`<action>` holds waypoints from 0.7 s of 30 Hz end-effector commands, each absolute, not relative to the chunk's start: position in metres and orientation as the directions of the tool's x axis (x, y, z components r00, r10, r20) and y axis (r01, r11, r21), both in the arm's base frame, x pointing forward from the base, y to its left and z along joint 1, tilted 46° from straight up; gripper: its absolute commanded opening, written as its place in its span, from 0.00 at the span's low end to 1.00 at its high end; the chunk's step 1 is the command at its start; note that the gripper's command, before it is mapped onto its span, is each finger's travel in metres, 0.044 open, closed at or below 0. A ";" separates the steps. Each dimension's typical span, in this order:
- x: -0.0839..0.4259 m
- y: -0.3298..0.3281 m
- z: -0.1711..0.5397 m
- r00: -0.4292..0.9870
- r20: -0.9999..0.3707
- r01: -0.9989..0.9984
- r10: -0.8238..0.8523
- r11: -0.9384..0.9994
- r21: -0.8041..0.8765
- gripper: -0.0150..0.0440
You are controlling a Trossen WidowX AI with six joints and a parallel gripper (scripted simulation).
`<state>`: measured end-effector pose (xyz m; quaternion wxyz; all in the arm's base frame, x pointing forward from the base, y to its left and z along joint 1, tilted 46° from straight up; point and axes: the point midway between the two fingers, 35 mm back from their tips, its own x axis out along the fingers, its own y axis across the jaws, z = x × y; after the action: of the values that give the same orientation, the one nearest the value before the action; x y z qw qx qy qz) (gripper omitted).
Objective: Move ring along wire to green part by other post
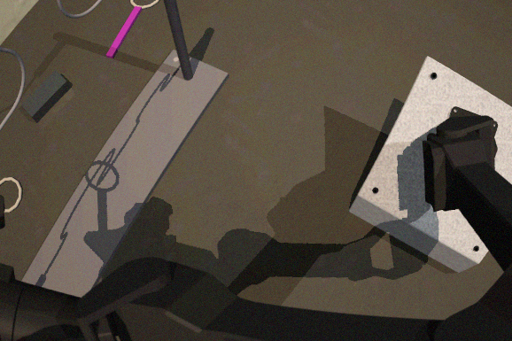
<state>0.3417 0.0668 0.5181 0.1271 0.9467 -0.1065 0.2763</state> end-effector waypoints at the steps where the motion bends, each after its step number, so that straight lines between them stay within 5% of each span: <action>1: 0.344 0.078 0.516 0.828 0.552 -0.276 -0.100 -0.930 0.245 0.00; 21: 0.355 0.135 0.481 0.863 0.495 -0.268 0.105 -0.734 0.624 0.00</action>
<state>0.3522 0.1248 0.4907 0.3203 0.9082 -0.0570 0.2632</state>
